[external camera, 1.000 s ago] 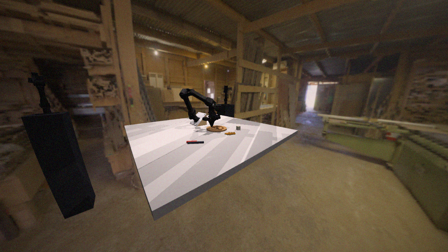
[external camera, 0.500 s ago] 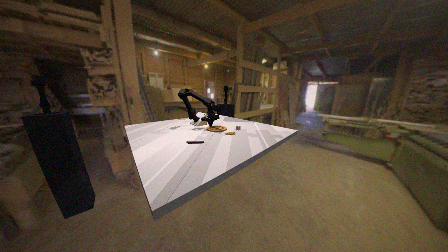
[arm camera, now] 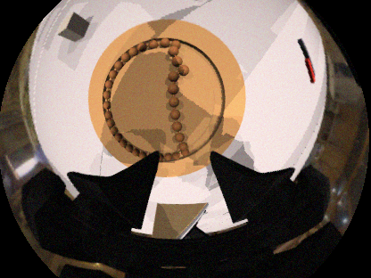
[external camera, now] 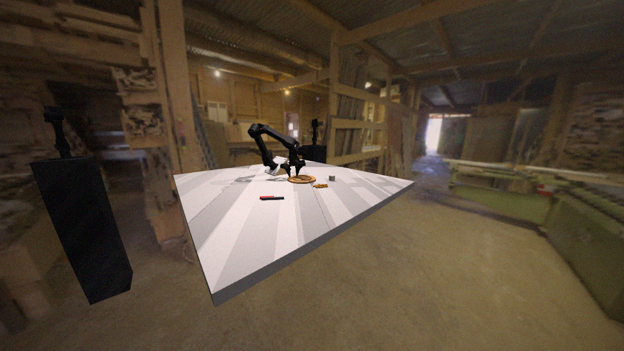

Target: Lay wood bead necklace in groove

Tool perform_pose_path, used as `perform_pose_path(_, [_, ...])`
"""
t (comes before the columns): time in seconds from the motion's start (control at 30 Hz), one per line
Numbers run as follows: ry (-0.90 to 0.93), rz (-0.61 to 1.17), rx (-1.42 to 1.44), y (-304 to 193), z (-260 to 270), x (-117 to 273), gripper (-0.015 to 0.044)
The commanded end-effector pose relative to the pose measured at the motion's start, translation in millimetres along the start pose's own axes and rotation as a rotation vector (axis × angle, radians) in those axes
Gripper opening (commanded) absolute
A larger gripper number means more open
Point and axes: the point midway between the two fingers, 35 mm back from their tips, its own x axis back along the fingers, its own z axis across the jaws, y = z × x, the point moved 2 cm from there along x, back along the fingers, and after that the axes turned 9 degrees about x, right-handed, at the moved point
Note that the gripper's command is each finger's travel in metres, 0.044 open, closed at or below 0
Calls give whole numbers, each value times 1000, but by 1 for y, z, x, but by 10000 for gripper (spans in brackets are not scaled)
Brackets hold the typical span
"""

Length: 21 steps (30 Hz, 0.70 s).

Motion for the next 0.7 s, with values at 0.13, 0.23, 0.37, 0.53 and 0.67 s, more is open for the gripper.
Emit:
perform_pose_path(0.13, [-3, 1, 0, -1, 0, 5, 440])
perform_pose_path(0.23, [-3, 1, 0, -1, 0, 5, 440])
perform_pose_path(0.37, [-3, 1, 0, -1, 0, 5, 440])
perform_pose_path(0.53, [-3, 1, 0, -1, 0, 5, 440])
perform_pose_path(0.67, [-3, 1, 0, -1, 0, 5, 440])
